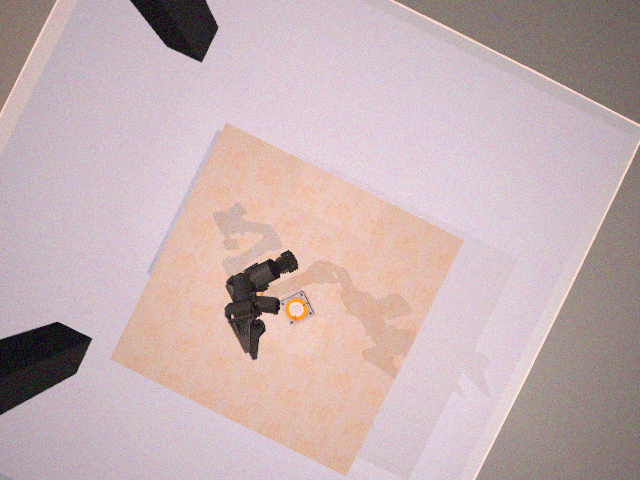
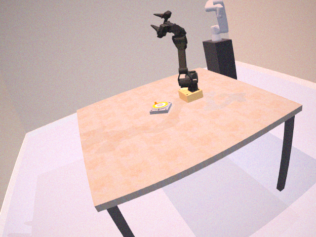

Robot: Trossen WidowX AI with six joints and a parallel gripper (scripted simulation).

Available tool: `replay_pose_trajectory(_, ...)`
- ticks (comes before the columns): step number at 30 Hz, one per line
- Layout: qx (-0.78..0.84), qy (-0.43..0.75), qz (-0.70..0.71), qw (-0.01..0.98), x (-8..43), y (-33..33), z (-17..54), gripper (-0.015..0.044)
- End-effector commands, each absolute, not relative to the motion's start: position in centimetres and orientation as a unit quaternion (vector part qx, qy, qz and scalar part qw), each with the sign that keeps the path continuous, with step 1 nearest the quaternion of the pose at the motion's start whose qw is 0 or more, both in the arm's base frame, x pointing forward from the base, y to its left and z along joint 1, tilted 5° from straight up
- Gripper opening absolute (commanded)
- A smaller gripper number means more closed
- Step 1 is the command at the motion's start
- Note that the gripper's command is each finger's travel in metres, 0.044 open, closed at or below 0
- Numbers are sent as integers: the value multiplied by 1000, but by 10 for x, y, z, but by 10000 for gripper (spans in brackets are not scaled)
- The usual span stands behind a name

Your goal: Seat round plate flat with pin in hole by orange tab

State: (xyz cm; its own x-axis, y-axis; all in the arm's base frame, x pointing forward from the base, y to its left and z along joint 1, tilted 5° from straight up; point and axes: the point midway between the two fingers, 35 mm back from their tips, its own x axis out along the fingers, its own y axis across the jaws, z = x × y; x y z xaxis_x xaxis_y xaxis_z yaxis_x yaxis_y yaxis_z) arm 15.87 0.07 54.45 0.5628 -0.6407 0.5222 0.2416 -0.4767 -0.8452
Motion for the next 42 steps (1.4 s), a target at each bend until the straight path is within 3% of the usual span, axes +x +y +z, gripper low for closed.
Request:
replay_pose_trajectory(1, -730, 133, -449, 498, 156, -1, 545, 374)
replay_pose_trajectory(8, -570, 53, -482, 663, 88, -86, 545, 190)
replay_pose_trajectory(15, -395, 27, -456, 797, 81, -168, 508, 6)
replay_pose_trajectory(23, -189, 82, -377, 903, 132, -240, 423, 0)
replay_pose_trajectory(29, -123, 155, -301, 933, 185, -251, 361, 0)
replay_pose_trajectory(42, 39, 401, -119, 908, 274, -184, 199, 0)
